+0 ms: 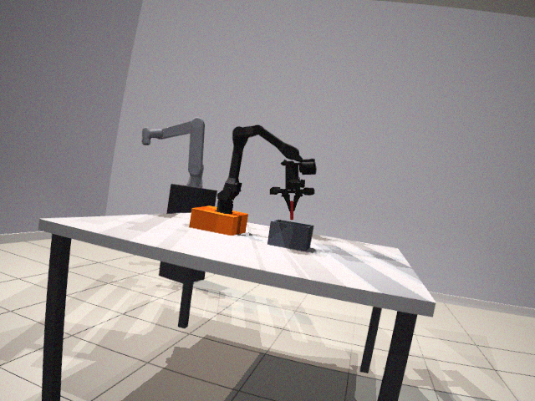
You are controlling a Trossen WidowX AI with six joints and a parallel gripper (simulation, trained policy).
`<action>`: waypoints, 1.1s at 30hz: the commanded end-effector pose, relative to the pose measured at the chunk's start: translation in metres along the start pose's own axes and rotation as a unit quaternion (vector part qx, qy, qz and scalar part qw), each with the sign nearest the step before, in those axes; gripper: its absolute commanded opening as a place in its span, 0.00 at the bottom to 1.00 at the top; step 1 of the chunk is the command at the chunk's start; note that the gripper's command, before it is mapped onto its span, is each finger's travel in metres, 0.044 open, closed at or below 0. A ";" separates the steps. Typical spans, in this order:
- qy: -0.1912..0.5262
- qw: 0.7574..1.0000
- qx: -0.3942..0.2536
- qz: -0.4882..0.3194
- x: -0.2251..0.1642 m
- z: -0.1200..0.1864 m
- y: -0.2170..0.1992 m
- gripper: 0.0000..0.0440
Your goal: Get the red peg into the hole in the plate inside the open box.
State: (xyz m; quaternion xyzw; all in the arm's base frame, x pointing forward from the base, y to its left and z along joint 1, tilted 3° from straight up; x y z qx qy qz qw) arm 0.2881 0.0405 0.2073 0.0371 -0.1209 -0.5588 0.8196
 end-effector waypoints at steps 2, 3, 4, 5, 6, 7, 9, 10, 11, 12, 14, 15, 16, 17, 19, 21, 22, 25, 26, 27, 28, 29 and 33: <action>0.005 1.000 0.000 -0.008 0.013 -0.008 0.005 0.02; 0.006 1.000 -0.001 -0.010 0.015 -0.010 0.006 0.03; 0.007 1.000 -0.002 -0.012 0.017 -0.012 0.006 0.03; 0.009 1.000 -0.003 -0.014 0.019 -0.014 0.007 0.03; 0.011 1.000 -0.005 -0.015 0.021 -0.017 0.008 0.03; 0.012 1.000 -0.007 -0.016 0.023 -0.019 0.008 0.04; 0.016 1.000 -0.010 -0.018 0.026 -0.024 0.009 0.04; 0.018 1.000 -0.012 -0.019 0.027 -0.027 0.010 0.04; 0.019 1.000 -0.015 -0.019 0.028 -0.031 0.011 0.04; 0.021 0.999 -0.017 -0.019 0.029 -0.034 0.011 0.04; 0.024 0.999 -0.023 -0.018 0.030 -0.041 0.012 0.04; 0.025 0.999 -0.027 -0.017 0.030 -0.045 0.012 0.05; 0.026 0.999 -0.030 -0.015 0.031 -0.049 0.012 0.08; 0.027 0.999 -0.033 -0.014 0.031 -0.053 0.012 0.12; 0.029 0.999 -0.039 -0.009 0.033 -0.060 0.013 0.24; 0.030 0.998 -0.046 -0.004 0.034 -0.065 0.013 0.34; 0.031 0.998 -0.052 0.001 0.035 -0.068 0.014 0.36; 0.032 0.998 -0.052 0.001 0.039 -0.073 0.019 0.47; 0.032 0.998 -0.050 0.001 0.040 -0.074 0.021 0.53; 0.032 0.998 -0.048 0.001 0.042 -0.075 0.023 0.59; 0.032 0.998 -0.047 0.001 0.044 -0.075 0.025 0.64; 0.031 0.998 -0.045 0.002 0.046 -0.075 0.027 0.69; 0.028 0.999 -0.039 0.005 0.054 -0.076 0.035 0.87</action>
Point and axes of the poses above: the point midway between the two fingers, 35 mm back from their tips, its own z axis back along the fingers, its own y axis across the jaws, x = y × z, the point moved 10 cm from there along z, back along the fingers, and after that the axes turned 10 degrees about -z, right-handed, at the moved point
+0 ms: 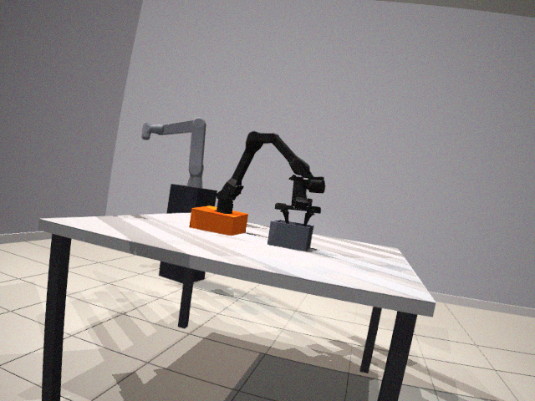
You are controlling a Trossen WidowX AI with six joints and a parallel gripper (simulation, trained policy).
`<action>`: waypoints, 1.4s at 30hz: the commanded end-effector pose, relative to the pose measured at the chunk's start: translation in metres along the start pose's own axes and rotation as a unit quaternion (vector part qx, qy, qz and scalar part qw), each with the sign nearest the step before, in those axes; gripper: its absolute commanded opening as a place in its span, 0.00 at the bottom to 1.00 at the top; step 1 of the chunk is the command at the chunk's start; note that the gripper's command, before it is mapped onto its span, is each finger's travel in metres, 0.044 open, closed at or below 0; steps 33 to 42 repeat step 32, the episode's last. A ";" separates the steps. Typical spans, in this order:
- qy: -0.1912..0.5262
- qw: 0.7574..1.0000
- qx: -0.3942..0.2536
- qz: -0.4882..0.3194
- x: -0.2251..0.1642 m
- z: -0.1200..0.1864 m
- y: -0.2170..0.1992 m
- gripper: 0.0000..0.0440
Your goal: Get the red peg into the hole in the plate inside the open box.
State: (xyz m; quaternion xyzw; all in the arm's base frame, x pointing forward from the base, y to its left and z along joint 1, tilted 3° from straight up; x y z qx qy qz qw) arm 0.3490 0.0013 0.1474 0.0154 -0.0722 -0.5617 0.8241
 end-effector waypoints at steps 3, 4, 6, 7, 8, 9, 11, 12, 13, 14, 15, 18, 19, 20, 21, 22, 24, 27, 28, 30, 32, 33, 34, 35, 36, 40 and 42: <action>-0.005 1.000 0.011 0.005 0.012 0.002 0.011 1.00; -0.008 1.000 0.017 0.005 0.015 0.001 0.013 1.00; -0.014 1.000 0.026 0.002 0.020 0.003 0.016 1.00; -0.017 0.999 0.029 0.001 0.023 0.003 0.017 1.00; -0.020 0.999 0.032 -0.001 0.026 0.004 0.018 1.00; -0.024 0.999 0.035 -0.003 0.028 0.004 0.019 1.00; -0.030 0.999 0.041 -0.006 0.034 0.005 0.020 1.00; -0.033 0.998 0.044 -0.008 0.037 0.006 0.021 1.00; -0.037 0.998 0.047 -0.010 0.039 0.007 0.022 1.00; -0.040 0.998 0.050 -0.011 0.042 0.008 0.022 1.00; -0.044 0.998 0.054 -0.013 0.045 0.008 0.023 1.00; -0.054 0.996 0.064 -0.019 0.052 0.010 0.026 1.00; -0.055 0.996 0.064 -0.019 0.053 0.010 0.026 1.00; -0.057 0.996 0.070 -0.019 0.054 0.010 0.027 1.00; -0.060 0.995 0.074 -0.021 0.056 0.010 0.029 1.00; -0.060 0.995 0.077 -0.022 0.057 0.010 0.029 1.00; -0.059 0.995 0.078 -0.022 0.059 0.011 0.030 1.00; -0.062 0.994 0.082 -0.024 0.061 0.011 0.031 1.00; -0.062 0.994 0.082 -0.024 0.061 0.011 0.031 1.00; -0.062 0.994 0.082 -0.024 0.061 0.011 0.031 1.00; -0.062 0.994 0.082 -0.024 0.061 0.011 0.031 1.00; -0.062 0.994 0.082 -0.024 0.061 0.011 0.031 1.00; -0.062 0.994 0.082 -0.024 0.061 0.011 0.031 1.00; -0.062 0.994 0.082 -0.024 0.061 0.011 0.031 1.00; -0.062 0.994 0.082 -0.024 0.061 0.011 0.031 1.00; -0.062 0.994 0.082 -0.024 0.061 0.011 0.031 1.00; -0.062 0.994 0.082 -0.024 0.061 0.011 0.031 1.00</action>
Point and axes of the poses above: the point midway between the two fingers, 35 mm back from their tips, its own z axis back along the fingers, its own y axis across the jaws, x = y × z, the point moved 10 cm from there along z, back along the fingers, and after that the axes turned 10 degrees about -z, right-handed, at the moved point
